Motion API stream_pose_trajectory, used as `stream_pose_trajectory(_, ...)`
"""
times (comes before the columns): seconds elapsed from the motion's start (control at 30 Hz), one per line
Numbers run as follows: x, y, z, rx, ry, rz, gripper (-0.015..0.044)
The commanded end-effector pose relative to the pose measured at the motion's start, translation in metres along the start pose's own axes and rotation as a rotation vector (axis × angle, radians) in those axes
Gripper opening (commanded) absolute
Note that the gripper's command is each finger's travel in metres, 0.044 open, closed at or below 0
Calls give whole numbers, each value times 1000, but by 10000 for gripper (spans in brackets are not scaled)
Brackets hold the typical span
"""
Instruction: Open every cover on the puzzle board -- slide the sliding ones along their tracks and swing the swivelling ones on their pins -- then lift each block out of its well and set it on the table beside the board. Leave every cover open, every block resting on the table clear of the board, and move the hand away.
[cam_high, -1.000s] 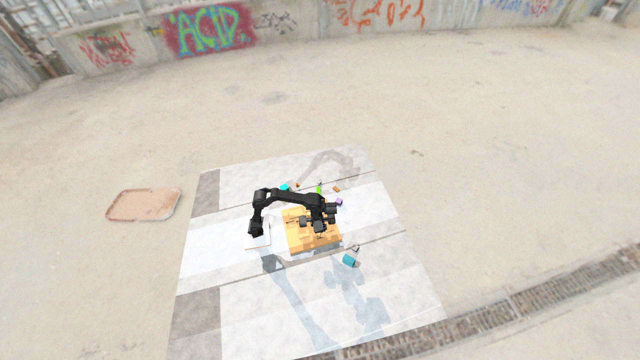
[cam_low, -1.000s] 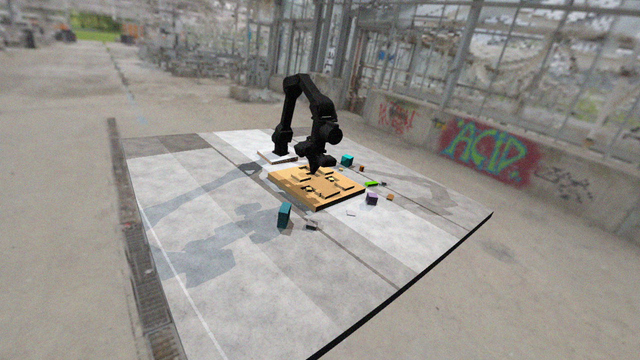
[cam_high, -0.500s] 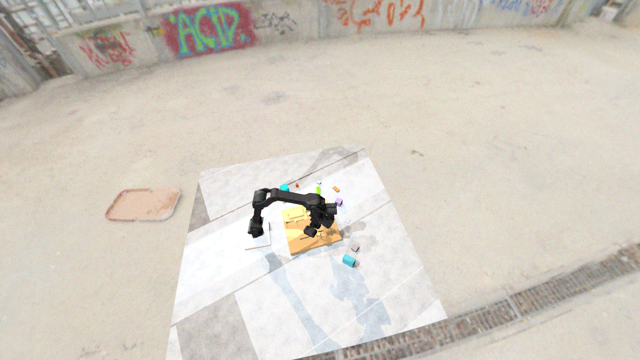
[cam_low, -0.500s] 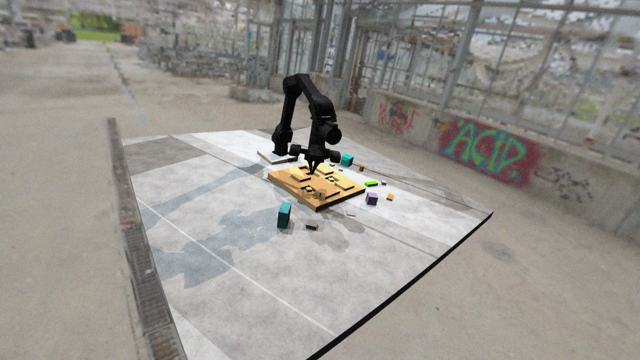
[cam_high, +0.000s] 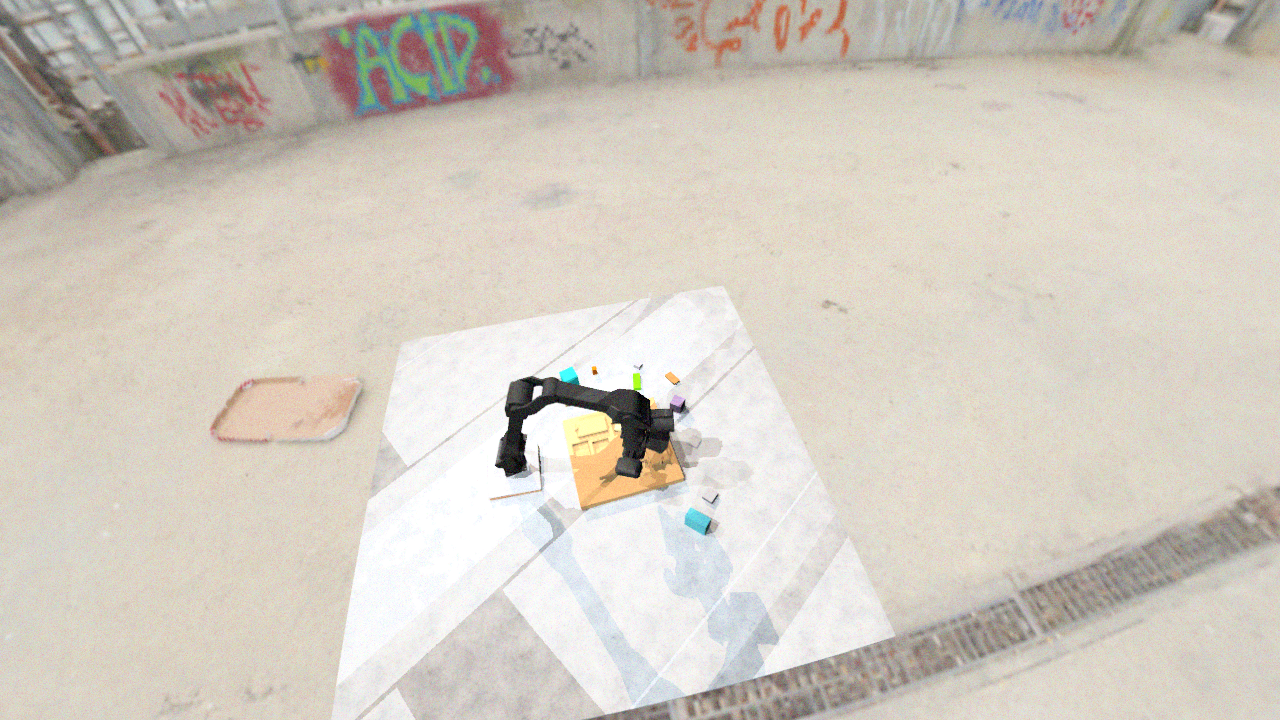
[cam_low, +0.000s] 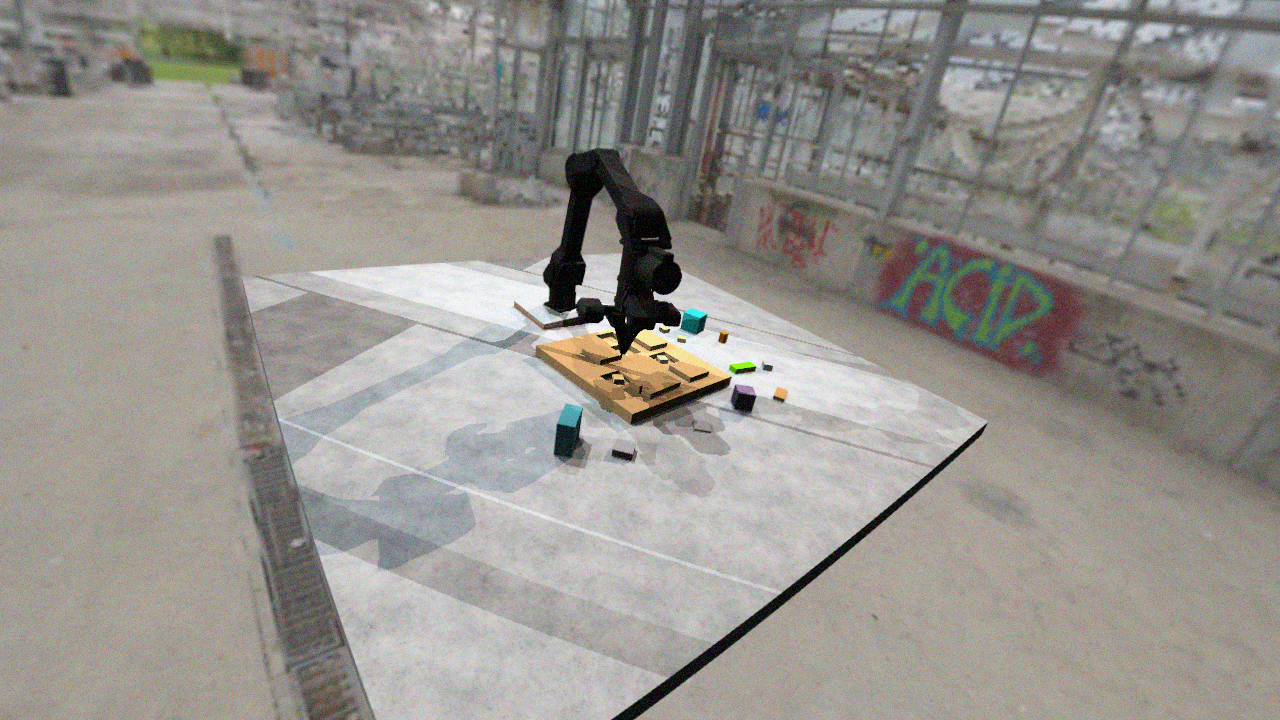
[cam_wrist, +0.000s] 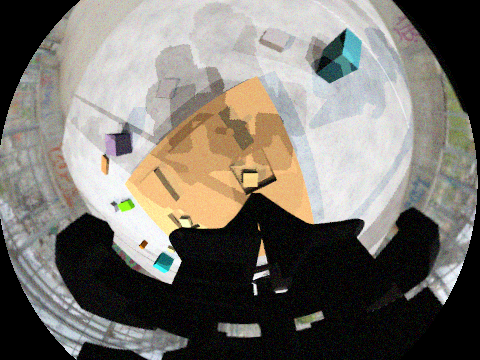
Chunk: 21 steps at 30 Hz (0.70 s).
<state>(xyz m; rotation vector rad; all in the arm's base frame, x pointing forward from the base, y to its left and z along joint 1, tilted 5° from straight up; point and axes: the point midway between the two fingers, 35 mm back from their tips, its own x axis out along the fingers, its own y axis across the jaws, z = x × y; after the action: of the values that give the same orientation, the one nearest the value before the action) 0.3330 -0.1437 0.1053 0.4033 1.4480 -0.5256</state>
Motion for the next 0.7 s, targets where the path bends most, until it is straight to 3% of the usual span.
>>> stream_pose_trajectory(0.0, 18, 0, -2, -6, 13, -4, 0)
stream_pose_trajectory(0.33, 37, 0, -3, 180, 12, -6, 0)
stream_pose_trajectory(0.67, 46, 0, -3, 1052, 9, -11, 0)
